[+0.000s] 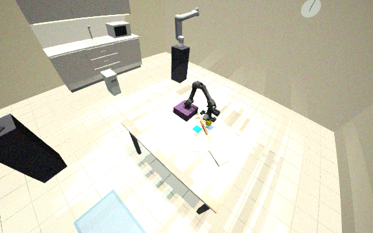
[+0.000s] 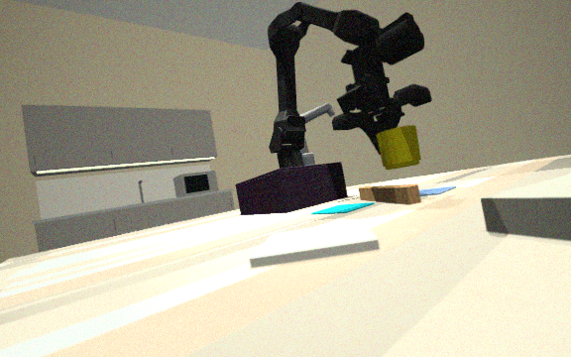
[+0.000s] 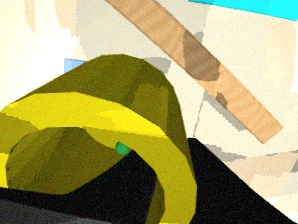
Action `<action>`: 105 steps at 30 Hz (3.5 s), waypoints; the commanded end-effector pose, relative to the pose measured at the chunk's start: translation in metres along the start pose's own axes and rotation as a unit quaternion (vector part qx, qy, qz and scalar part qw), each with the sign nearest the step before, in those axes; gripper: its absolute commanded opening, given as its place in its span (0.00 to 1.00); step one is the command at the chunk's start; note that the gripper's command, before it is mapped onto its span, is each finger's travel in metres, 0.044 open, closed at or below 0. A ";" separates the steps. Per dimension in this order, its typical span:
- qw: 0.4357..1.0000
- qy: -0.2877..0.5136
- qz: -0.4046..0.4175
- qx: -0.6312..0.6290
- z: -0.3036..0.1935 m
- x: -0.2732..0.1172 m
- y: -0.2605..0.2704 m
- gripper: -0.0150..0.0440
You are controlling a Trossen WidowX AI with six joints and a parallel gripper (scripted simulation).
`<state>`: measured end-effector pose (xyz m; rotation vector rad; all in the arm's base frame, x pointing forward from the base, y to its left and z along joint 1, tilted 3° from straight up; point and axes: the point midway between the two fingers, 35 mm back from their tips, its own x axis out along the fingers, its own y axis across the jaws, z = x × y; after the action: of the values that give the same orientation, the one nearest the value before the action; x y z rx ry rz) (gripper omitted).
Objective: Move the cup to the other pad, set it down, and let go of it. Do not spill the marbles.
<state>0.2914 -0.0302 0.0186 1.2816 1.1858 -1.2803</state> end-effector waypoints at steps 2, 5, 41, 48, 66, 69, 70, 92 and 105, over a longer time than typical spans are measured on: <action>1.000 -0.001 -0.002 0.000 0.012 0.000 -0.009 0.25; 1.000 -0.001 -0.002 0.000 0.019 0.000 -0.013 0.25; 1.000 -0.004 -0.004 0.000 0.083 -0.003 -0.052 0.25; 1.000 -0.005 -0.004 0.000 0.094 -0.003 -0.061 0.25; 1.000 -0.005 -0.004 0.000 0.106 0.007 -0.070 0.25; 1.000 -0.005 -0.004 0.000 0.107 0.011 -0.070 0.25; 1.000 -0.005 -0.004 0.000 0.107 0.013 -0.070 0.25; 1.000 -0.005 -0.005 0.000 0.107 0.045 -0.072 0.25; 1.000 -0.006 0.001 0.001 0.108 0.046 -0.069 0.25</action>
<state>0.2121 -0.1301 -0.0282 1.2751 1.1758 -1.2864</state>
